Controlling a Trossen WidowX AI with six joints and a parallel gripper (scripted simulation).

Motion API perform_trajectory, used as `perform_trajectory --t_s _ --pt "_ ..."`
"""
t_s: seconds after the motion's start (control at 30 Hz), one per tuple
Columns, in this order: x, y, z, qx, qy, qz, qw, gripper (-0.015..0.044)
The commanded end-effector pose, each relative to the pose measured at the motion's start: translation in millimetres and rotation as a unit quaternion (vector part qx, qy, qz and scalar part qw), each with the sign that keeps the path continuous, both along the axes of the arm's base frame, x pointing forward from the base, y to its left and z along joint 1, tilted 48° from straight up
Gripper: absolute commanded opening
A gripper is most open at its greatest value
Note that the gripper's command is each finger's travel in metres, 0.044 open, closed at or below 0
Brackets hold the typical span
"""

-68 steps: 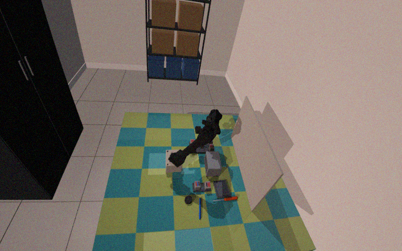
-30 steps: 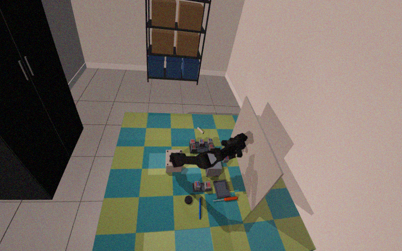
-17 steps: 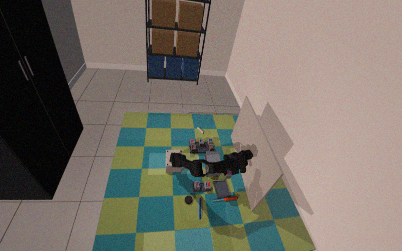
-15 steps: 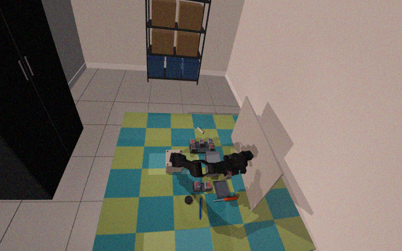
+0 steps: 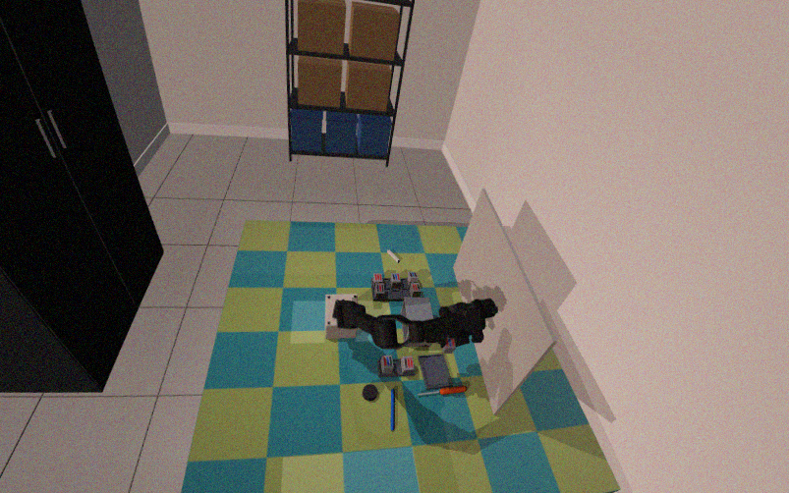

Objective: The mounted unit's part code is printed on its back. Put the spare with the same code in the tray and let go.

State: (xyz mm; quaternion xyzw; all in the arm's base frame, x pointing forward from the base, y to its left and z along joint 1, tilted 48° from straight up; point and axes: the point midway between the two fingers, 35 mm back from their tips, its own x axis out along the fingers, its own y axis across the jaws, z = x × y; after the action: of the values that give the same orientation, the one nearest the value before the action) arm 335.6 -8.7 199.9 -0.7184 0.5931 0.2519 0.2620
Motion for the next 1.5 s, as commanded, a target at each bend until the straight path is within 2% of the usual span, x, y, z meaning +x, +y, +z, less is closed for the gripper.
perform_trajectory --t_s 0.0,1.47 --pt "0 -4 -3 -0.003 0.004 0.000 1.000 0.0000" --pt "12 -30 -31 0.001 0.004 -0.001 1.000 0.0000"
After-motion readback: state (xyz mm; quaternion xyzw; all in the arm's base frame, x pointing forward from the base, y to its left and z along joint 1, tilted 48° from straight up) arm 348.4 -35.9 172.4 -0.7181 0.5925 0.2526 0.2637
